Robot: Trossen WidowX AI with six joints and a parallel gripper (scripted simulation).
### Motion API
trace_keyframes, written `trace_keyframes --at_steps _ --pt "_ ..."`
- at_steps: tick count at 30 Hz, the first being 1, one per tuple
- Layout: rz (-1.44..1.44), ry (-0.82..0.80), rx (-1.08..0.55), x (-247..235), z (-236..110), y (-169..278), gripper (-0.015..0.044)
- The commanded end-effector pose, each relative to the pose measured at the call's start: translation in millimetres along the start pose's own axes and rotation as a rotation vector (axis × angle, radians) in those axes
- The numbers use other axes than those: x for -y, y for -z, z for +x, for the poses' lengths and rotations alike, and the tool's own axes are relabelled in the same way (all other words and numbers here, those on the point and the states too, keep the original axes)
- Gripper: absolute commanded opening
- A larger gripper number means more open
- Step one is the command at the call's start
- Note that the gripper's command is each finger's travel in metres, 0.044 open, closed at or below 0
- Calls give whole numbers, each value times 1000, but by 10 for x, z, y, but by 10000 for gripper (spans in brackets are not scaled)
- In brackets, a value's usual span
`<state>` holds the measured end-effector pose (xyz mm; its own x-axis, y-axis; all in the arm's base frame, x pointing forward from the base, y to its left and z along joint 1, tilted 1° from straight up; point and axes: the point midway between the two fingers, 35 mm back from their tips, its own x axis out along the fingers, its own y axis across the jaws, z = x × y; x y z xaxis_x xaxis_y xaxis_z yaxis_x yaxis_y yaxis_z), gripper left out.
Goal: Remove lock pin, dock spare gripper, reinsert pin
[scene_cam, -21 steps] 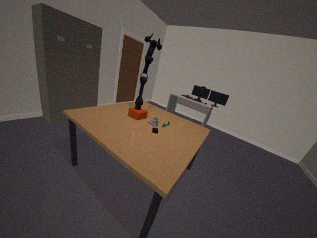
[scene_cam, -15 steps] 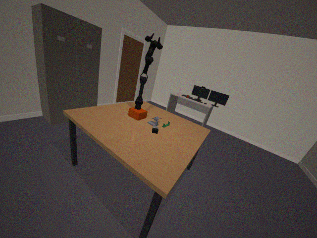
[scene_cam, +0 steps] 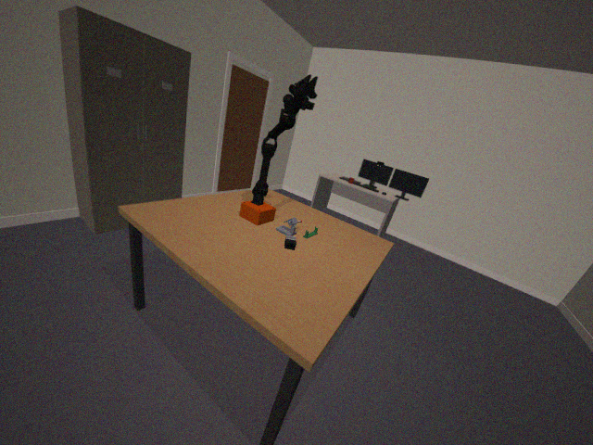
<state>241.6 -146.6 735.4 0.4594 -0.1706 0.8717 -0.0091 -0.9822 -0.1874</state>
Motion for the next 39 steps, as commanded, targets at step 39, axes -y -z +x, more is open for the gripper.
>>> trace_keyframes --at_steps 39 --pt "711 -1639 1633 811 -4496 -3898 300"
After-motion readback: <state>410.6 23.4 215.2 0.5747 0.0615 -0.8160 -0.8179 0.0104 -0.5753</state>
